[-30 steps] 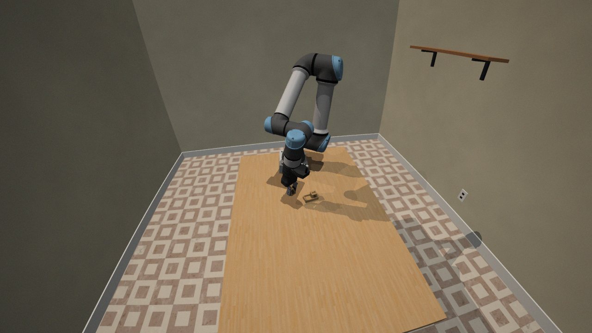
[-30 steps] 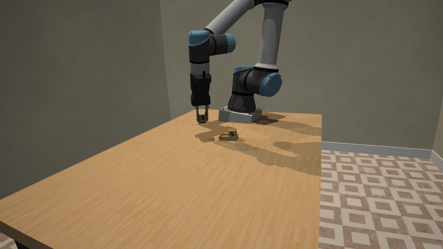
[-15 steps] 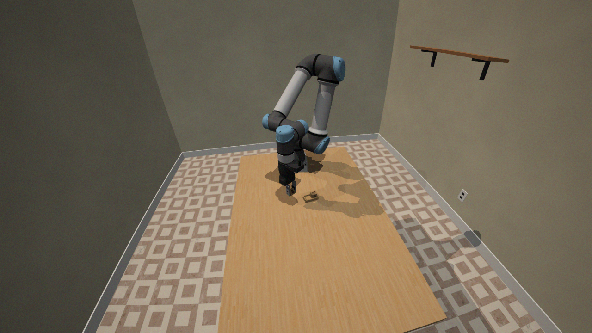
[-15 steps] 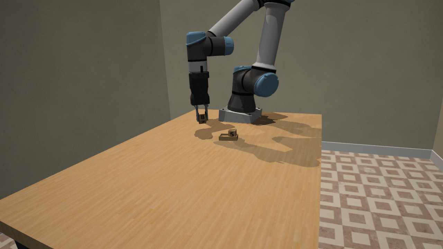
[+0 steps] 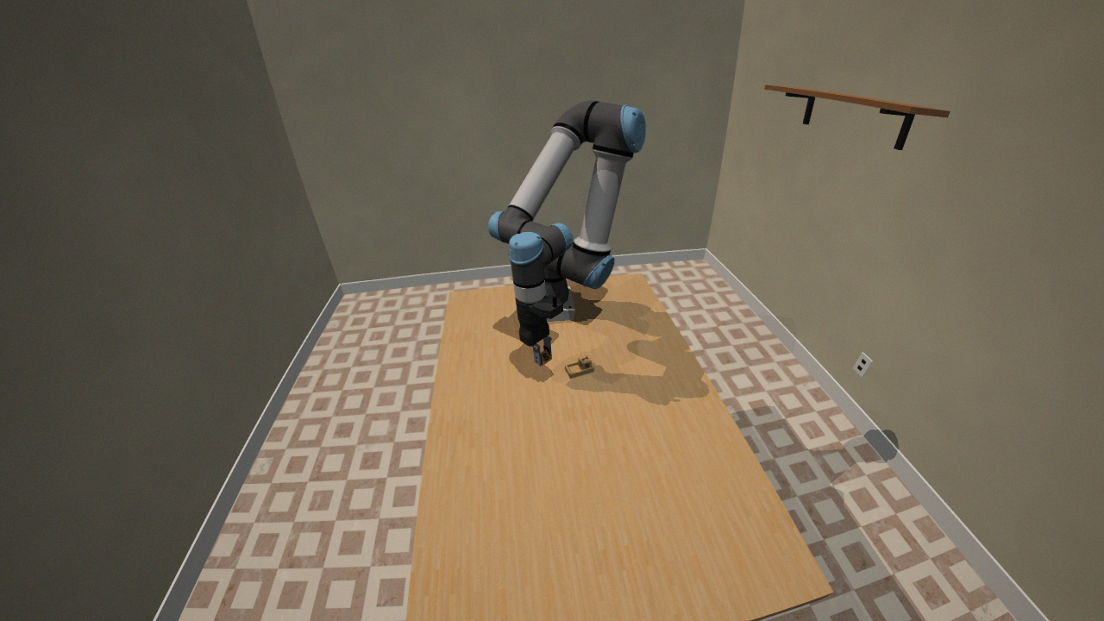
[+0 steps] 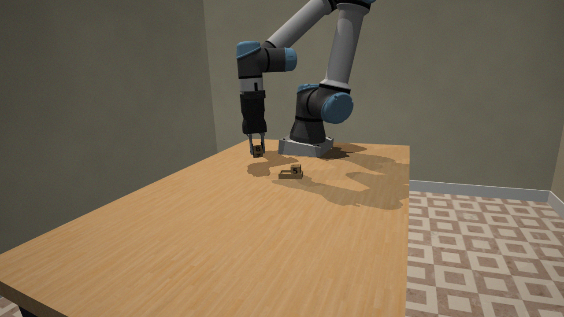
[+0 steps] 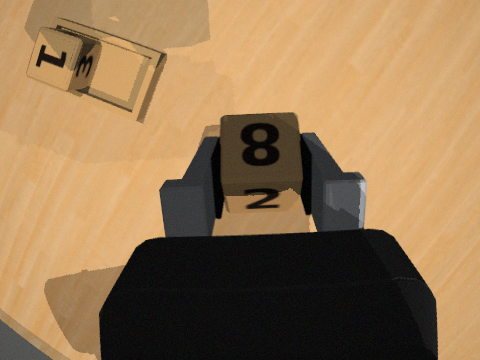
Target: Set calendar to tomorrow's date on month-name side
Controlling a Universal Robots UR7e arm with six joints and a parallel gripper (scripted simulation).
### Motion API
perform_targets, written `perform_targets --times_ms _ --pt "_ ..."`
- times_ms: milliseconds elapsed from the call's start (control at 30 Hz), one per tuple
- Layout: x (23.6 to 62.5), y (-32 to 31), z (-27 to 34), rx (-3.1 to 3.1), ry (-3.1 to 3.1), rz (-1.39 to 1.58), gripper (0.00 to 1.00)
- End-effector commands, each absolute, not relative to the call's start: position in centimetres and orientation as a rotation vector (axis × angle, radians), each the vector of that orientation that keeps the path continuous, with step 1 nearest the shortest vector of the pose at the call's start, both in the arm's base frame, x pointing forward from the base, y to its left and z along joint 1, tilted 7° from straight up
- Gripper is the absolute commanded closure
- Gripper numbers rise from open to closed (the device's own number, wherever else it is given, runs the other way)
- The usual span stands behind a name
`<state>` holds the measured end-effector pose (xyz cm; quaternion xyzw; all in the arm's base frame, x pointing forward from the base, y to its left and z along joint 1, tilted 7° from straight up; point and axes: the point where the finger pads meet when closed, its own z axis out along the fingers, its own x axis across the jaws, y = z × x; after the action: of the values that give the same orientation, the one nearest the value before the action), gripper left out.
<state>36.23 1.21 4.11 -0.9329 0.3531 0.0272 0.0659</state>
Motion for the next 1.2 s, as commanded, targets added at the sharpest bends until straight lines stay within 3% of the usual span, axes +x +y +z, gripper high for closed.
perform_targets --times_ms 0,1167 --pt "36.12 1.17 4.02 -2.768 1.051 0.064 0.43" --pt "35.85 1.01 3.84 -2.507 0.966 -0.078 0.43"
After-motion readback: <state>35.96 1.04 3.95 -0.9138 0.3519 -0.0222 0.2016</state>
